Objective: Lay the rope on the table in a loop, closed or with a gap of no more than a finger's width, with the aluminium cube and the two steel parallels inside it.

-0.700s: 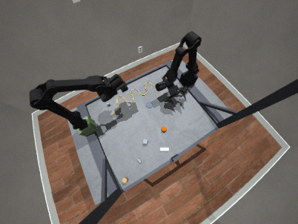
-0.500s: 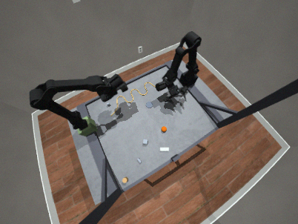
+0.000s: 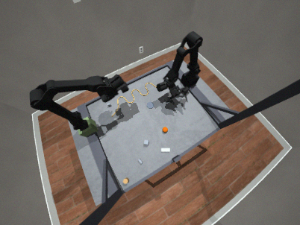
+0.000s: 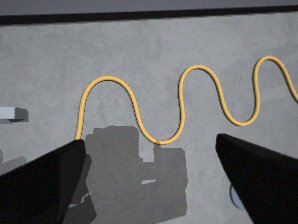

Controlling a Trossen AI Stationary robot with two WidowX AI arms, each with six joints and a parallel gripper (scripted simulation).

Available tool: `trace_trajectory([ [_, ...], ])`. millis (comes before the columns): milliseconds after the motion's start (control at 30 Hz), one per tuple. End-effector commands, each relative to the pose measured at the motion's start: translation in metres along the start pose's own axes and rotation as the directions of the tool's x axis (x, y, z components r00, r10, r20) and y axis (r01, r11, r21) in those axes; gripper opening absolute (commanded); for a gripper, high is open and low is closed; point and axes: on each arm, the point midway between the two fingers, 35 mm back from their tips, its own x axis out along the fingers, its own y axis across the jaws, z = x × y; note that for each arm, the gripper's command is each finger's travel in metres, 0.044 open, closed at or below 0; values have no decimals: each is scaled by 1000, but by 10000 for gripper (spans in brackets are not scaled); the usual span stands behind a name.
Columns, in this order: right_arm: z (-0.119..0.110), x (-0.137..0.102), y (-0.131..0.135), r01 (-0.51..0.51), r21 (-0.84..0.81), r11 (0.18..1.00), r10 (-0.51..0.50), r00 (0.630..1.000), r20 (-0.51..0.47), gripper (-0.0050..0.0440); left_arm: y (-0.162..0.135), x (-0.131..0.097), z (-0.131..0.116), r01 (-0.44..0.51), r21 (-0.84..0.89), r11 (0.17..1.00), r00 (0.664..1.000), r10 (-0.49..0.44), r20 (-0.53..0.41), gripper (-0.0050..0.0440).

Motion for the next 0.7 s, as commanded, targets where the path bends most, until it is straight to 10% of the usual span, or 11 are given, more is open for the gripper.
trace_trajectory([
  [0, 12, -5, -11, 46, -40, 998, -46, 999, -7, 400, 7, -6, 6, -2, 6, 1000, 1000, 2, 13, 304],
  [200, 30, -35, -63, 328, -29, 944, -329, 938, -107, 400, 53, -2, 12, -157, 186, 970, 988, 156, 23, 160],
  [400, 51, -68, -98, 541, -15, 841, -538, 832, -133, 400, 79, 1, 10, -216, 312, 925, 973, 231, -13, 160],
  [667, 106, -155, -142, 870, 72, 487, -866, 492, -87, 400, 100, 12, 9, -177, 505, 845, 964, 252, -85, 160],
])
